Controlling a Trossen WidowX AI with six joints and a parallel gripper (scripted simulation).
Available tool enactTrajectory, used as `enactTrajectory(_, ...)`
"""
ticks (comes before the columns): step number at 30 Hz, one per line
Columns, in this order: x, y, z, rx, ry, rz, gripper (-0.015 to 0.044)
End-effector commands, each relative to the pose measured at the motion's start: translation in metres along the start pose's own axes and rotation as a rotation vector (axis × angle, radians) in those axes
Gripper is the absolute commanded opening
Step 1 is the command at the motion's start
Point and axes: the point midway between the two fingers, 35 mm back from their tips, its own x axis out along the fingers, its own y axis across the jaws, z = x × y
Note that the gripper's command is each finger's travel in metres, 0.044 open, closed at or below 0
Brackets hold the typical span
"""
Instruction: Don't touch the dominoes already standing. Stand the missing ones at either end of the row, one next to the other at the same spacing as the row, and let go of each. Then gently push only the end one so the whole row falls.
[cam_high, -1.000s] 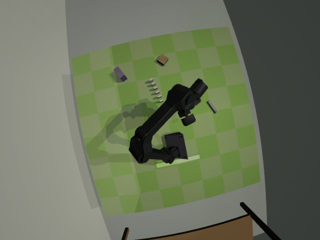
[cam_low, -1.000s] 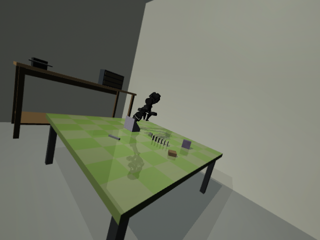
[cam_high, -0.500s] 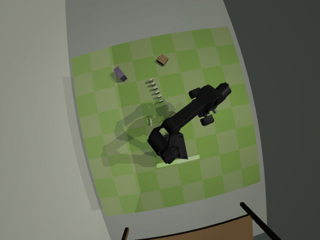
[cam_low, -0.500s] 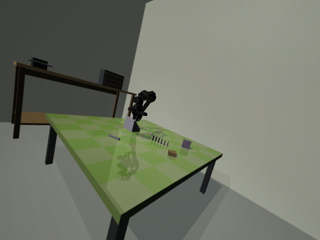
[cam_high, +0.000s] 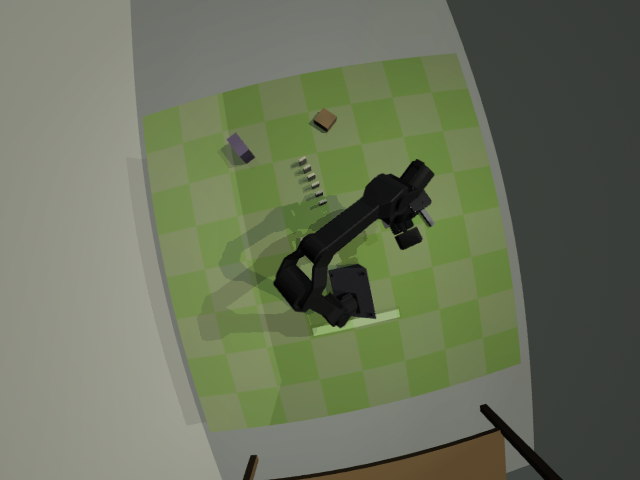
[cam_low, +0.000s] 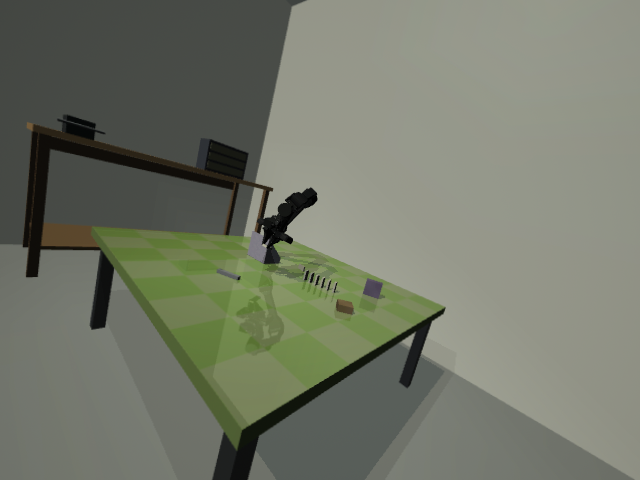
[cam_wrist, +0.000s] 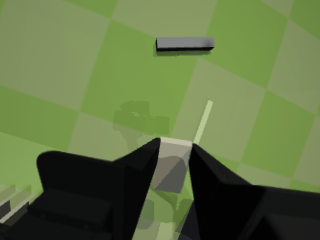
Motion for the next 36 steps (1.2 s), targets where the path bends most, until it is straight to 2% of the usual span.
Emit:
enactTrajectory(1, 0.006, 0.0, -0.001, 0.003, -0.067, -0.041, 0.0107)
enactTrajectory(19, 0.021, 0.005, -0.002, 0.015, -0.436, -0.145, 0.0107)
enactTrajectory(36, 0.018, 0.01, -0.01, 0.06, -0.8, -0.119, 0.0107)
